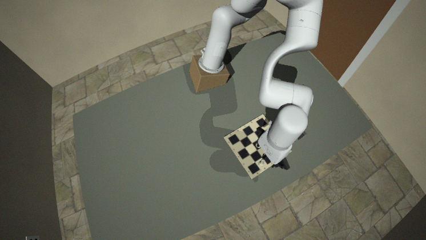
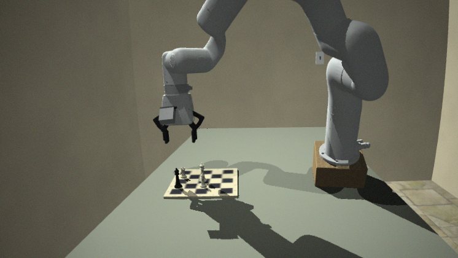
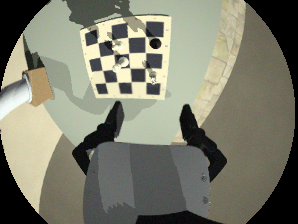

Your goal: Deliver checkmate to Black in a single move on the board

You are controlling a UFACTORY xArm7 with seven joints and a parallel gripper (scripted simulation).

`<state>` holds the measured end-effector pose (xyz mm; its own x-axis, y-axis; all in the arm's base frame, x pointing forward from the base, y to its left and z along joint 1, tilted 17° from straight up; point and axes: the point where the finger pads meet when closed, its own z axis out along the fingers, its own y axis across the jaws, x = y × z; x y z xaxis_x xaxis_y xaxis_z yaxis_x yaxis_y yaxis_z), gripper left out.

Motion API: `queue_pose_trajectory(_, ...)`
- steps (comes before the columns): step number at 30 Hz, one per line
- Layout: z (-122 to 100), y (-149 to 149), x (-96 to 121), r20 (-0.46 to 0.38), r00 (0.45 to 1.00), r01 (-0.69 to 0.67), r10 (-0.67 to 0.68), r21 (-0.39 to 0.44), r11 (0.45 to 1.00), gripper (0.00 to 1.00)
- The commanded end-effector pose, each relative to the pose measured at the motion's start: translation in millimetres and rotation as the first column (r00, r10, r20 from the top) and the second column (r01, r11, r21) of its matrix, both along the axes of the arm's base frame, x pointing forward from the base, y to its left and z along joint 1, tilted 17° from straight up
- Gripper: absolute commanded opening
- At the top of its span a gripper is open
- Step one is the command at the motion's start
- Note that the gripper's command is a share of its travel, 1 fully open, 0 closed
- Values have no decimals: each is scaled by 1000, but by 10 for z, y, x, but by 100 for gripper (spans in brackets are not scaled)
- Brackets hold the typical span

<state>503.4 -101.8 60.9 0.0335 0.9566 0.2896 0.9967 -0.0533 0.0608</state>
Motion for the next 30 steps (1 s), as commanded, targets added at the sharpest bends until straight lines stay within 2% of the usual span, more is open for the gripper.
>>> queue_pose_trajectory(1,207,-69,-3,4,1000,2,-2,-2,1000,100)
queue_pose_trajectory(5,380,-121,-17,4,1000,2,-2,-2,1000,100)
queue_pose_trajectory(13,544,-170,-31,4,1000,2,-2,-2,1000,100)
queue_pose_trajectory(30,569,-177,-33,4,1000,2,-2,-2,1000,100)
